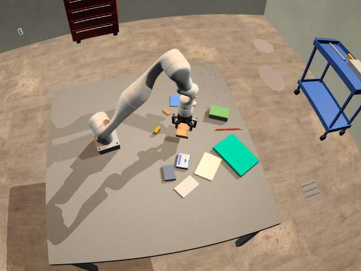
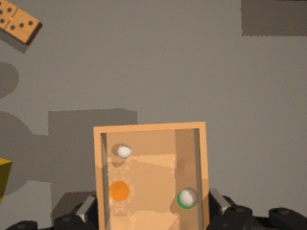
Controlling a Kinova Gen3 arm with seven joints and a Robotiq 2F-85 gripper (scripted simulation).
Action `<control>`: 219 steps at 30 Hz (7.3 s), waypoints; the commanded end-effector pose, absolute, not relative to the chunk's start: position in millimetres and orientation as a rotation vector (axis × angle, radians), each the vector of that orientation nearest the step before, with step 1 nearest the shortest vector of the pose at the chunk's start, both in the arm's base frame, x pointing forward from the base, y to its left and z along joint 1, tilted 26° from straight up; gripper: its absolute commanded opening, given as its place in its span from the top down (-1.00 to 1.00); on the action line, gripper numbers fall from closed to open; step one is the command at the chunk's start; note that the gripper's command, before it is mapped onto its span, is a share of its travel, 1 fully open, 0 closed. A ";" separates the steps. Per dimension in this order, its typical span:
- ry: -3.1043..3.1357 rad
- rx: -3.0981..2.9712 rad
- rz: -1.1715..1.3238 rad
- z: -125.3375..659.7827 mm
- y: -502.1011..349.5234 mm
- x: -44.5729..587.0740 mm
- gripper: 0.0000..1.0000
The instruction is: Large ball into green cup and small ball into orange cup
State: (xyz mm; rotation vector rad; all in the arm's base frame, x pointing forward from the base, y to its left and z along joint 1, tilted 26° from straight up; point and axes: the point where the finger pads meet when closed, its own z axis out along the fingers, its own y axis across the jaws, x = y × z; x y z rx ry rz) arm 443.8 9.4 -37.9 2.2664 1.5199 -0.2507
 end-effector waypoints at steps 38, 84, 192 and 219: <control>1.514 2.270 -0.239 -36.9 7.3 445.0 -0.45; 1.505 2.262 -0.257 -37.0 7.6 445.1 -0.45; 1.572 2.367 -0.207 -36.1 5.3 445.8 -0.45; 1.518 2.259 -0.197 -36.8 7.1 444.4 -0.45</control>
